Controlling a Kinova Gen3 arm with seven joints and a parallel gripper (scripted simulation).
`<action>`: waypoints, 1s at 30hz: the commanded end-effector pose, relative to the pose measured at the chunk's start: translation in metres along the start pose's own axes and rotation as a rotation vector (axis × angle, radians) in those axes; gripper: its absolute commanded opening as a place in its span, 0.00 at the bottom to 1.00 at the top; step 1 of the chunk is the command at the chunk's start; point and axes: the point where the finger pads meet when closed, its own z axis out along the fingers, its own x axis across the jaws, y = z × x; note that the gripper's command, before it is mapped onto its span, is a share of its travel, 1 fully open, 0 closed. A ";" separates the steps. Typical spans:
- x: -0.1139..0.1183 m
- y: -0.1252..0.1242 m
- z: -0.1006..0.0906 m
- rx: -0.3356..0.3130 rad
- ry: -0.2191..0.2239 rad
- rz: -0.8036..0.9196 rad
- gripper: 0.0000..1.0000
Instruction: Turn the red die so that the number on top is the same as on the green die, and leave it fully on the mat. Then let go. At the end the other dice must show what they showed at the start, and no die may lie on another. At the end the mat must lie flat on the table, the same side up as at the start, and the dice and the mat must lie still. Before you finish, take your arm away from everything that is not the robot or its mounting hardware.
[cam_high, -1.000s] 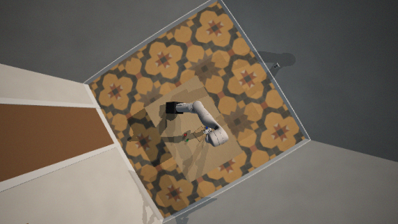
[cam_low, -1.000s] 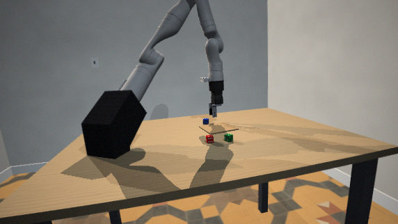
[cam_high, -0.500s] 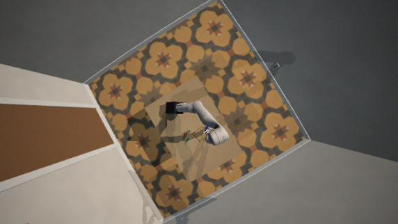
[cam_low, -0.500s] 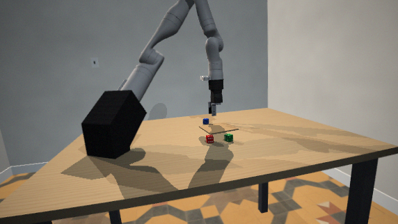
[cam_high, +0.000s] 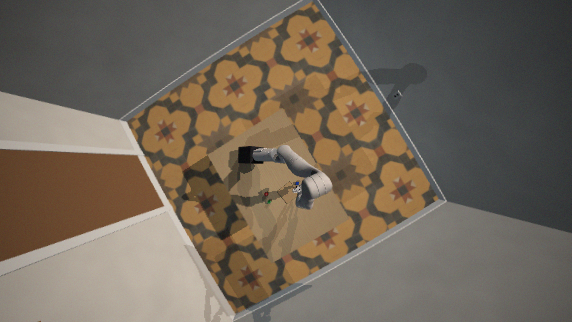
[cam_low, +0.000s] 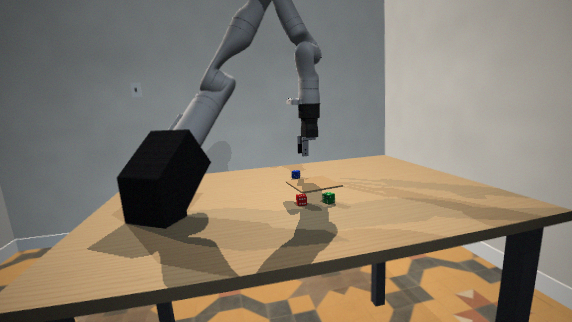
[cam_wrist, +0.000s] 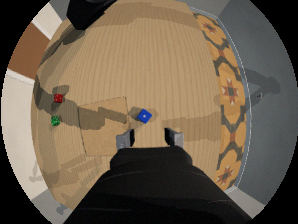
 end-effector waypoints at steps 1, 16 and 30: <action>-0.010 0.006 -0.017 -0.026 -0.027 0.014 1.00; -0.009 0.005 -0.056 -0.026 -0.027 0.014 1.00; -0.009 0.005 -0.062 -0.026 -0.027 0.014 1.00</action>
